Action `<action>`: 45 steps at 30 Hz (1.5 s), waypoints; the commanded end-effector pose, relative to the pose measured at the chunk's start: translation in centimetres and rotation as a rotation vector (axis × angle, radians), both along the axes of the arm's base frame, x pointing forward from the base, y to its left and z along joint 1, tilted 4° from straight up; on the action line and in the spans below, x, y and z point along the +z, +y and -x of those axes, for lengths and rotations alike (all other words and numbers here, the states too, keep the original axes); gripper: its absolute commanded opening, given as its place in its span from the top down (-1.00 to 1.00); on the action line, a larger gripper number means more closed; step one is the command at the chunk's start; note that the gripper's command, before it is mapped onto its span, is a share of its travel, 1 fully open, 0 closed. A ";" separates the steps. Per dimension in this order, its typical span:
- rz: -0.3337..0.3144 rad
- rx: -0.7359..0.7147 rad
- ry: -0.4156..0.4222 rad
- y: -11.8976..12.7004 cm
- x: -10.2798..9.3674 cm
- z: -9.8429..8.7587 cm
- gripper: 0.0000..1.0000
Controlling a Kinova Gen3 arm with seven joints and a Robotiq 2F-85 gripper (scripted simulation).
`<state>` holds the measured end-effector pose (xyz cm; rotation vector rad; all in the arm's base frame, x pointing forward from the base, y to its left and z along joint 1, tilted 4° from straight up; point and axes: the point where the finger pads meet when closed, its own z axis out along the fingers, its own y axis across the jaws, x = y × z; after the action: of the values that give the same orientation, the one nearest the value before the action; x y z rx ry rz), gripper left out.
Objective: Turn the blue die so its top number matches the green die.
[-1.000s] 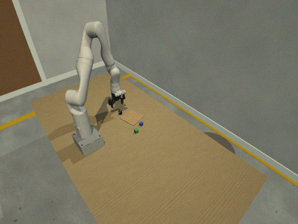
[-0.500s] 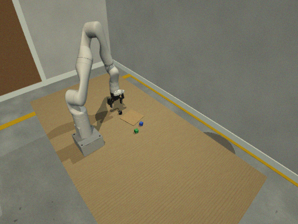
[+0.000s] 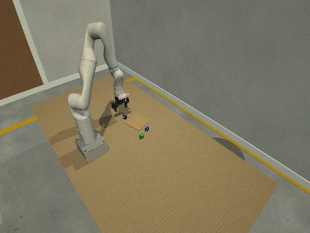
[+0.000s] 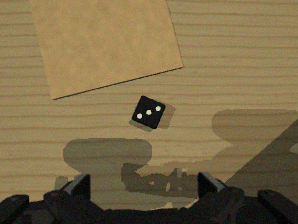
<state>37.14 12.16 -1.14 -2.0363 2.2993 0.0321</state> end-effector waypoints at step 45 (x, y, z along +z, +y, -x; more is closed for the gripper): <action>-0.001 0.000 -0.001 -0.6 10.1 0.4 -1.00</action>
<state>36.45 10.87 7.93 -2.0372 2.3271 0.0358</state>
